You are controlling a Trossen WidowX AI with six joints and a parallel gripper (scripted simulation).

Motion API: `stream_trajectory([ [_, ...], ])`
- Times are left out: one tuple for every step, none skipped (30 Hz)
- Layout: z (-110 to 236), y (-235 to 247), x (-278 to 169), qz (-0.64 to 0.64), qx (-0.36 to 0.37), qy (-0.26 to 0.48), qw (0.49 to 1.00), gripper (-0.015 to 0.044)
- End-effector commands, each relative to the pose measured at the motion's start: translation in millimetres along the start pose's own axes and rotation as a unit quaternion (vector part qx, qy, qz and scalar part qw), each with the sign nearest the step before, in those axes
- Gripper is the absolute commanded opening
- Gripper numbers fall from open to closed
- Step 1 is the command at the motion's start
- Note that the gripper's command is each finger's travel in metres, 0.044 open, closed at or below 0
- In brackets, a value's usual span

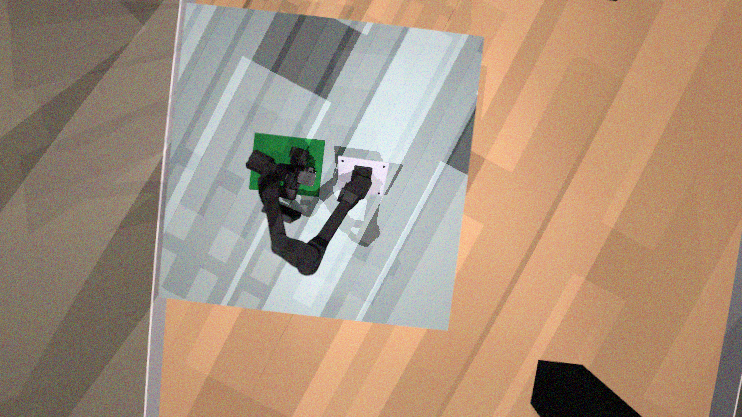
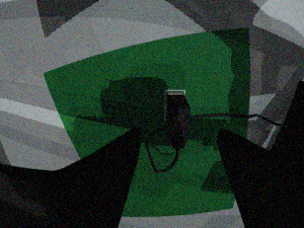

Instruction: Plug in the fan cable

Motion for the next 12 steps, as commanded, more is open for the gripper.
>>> stream_trajectory([
  [4, 2, 8, 0.003, 0.003, -0.002, 1.000, 0.0260],
  [4, 5, 17, 0.002, 0.003, -0.002, 1.000, 0.0260],
  [5, 9, 28, 0.002, 0.003, -0.002, 1.000, 0.0260],
  [5, 13, 40, 0.002, 0.004, -0.003, 1.000, 0.0260],
  [4, 17, 52, 0.002, 0.004, -0.003, 1.000, 0.0260],
  [4, 20, 61, 0.001, 0.003, -0.003, 1.000, 0.0260],
  [3, 21, 66, 0.001, 0.003, -0.003, 1.000, 0.0260],
  [3, 22, 68, 0.001, 0.003, -0.003, 1.000, 0.0260],
  [3, 22, 68, 0.001, 0.003, -0.003, 1.000, 0.0260],
  [3, 22, 68, 0.001, 0.003, -0.003, 1.000, 0.0260],
  [3, 22, 68, 0.001, 0.003, -0.003, 1.000, 0.0260],
  [3, 22, 68, 0.001, 0.003, -0.003, 1.000, 0.0260],
])
Point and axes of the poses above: the point midway between the two fingers, 35 mm back from their tips, its own z axis back along the fingers, its own y axis across the jaws, x = y × z, the point moved 4 cm from there along z, back along the fingers, and after that the axes turned 8 degrees about -z, right-handed, at the moved point
